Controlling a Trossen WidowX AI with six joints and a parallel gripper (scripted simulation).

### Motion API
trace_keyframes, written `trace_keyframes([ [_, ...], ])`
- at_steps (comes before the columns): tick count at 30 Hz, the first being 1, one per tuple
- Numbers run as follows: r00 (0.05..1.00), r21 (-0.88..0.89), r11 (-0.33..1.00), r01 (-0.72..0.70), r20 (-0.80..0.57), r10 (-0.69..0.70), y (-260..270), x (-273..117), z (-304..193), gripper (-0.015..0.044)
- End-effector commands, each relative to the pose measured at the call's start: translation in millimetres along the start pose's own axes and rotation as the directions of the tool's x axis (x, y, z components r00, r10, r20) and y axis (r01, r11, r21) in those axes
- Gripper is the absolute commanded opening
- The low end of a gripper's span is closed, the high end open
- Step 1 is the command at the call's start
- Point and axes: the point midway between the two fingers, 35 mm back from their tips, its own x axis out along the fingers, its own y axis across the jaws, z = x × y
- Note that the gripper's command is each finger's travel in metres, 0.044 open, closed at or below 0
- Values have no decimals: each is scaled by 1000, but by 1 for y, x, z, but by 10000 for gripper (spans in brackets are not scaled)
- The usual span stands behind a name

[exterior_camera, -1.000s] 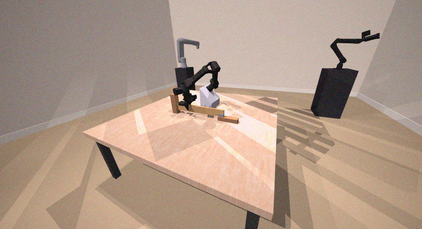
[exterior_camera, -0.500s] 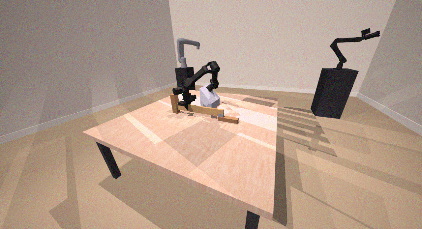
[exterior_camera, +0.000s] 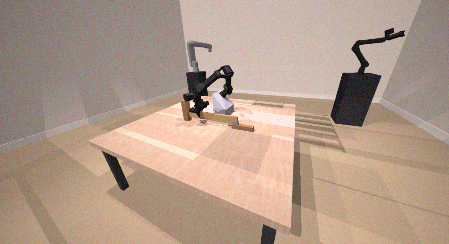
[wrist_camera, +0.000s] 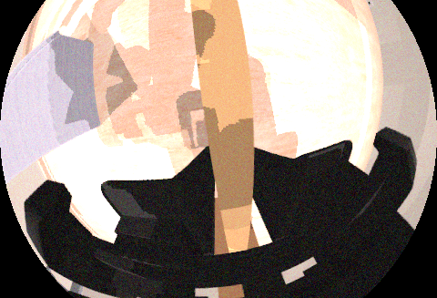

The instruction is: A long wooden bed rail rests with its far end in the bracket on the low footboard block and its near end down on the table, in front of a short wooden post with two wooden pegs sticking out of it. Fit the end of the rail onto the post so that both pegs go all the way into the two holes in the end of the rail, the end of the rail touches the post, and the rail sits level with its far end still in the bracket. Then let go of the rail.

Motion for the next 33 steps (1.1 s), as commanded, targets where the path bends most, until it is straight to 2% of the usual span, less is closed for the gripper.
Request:
trace_keyframes([
  [1,1000,-2,1000,11,-12,-11,-3,-3,-6,0],
  [4,1000,-2,1000,11,-12,-11,-3,-3,-6,0],
  [21,1000,0,1000,0,1,0,0,0,0,440],
  [25,1000,0,1000,1,1,-1,0,-1,1,440],
  [29,1000,-1,1000,9,-10,-9,0,-25,26,440],
  [33,1000,-2,1000,11,-12,-11,1,-30,31,440],
])
